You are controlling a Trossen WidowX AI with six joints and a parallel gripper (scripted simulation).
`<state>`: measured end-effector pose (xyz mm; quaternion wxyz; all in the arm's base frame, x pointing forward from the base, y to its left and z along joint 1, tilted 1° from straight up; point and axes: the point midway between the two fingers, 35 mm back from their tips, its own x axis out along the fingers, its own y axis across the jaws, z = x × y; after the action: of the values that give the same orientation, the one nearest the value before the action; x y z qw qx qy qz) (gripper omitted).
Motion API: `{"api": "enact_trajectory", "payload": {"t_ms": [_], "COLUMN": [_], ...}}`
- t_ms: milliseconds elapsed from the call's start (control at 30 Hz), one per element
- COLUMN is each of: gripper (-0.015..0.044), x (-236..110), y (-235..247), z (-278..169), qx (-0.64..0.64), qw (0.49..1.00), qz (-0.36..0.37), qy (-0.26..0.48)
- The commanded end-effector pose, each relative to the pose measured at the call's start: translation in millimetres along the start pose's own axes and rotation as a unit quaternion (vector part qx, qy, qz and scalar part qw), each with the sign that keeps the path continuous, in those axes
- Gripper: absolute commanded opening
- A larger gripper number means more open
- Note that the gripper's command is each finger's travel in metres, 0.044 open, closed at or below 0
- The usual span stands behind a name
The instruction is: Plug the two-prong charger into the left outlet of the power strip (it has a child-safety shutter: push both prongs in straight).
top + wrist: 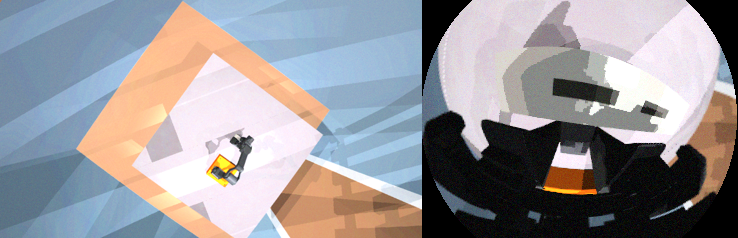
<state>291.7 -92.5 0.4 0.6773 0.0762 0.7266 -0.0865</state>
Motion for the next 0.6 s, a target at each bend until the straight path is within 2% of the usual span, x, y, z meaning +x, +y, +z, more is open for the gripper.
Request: {"api": "enact_trajectory", "payload": {"t_ms": [0,67,567], "gripper": [0.0,0.0,0.0394], "x": [0.0,0.0,0.0], "y": [0.0,0.0,0.0], "z": [0.2,0.2,0.2], "qx": [0.0,0.0,0.0], "qw": [1.0,1.0,1.0], "qz": [0.0,0.0,0.0], "qy": [0.0,0.0,0.0]}}
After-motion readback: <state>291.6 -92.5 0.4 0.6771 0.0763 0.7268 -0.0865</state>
